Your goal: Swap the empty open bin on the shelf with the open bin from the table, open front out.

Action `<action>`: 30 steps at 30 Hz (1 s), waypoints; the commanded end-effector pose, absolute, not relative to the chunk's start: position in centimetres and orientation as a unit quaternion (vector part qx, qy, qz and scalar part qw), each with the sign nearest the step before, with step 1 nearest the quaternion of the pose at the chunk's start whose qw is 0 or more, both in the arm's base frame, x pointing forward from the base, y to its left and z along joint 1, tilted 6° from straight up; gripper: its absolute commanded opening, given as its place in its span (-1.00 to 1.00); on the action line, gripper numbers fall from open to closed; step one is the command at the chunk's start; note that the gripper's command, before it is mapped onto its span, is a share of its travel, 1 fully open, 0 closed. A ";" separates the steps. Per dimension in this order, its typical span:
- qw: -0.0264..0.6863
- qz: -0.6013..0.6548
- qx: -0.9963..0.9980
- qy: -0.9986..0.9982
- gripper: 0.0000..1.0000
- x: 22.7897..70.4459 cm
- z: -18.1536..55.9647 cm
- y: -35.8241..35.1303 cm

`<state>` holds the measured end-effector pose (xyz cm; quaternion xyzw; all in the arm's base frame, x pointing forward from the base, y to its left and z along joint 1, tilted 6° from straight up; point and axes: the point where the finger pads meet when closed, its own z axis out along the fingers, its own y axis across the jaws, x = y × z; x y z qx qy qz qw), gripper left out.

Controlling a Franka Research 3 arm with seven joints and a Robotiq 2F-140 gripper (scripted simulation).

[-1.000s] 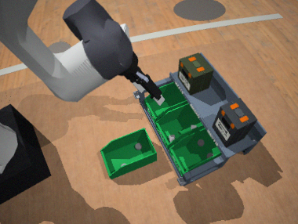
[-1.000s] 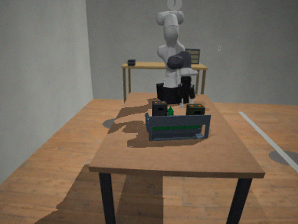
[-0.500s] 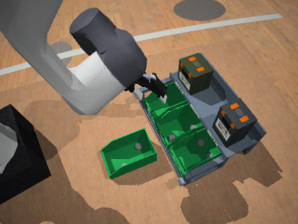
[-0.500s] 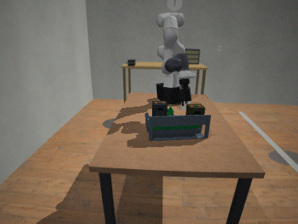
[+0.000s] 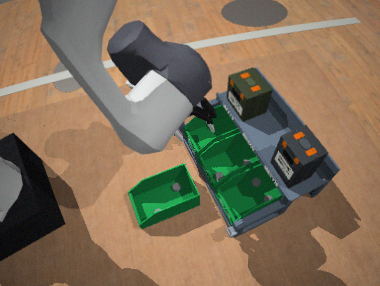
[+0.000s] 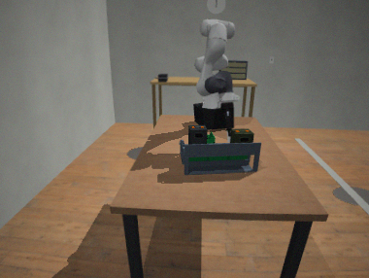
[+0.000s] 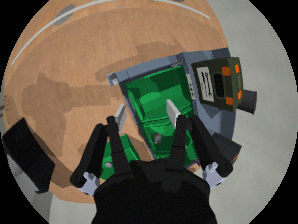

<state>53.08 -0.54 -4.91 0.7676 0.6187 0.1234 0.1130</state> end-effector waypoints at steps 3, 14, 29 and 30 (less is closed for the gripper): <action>0.059 0.005 0.709 0.702 0.15 52.5 -5.7 0.5; 0.041 -0.029 0.695 0.717 0.15 52.6 -6.7 0.4; 0.041 -0.029 0.695 0.717 0.15 52.6 -7.0 0.4; 0.041 -0.029 0.695 0.717 0.15 52.6 -7.0 0.4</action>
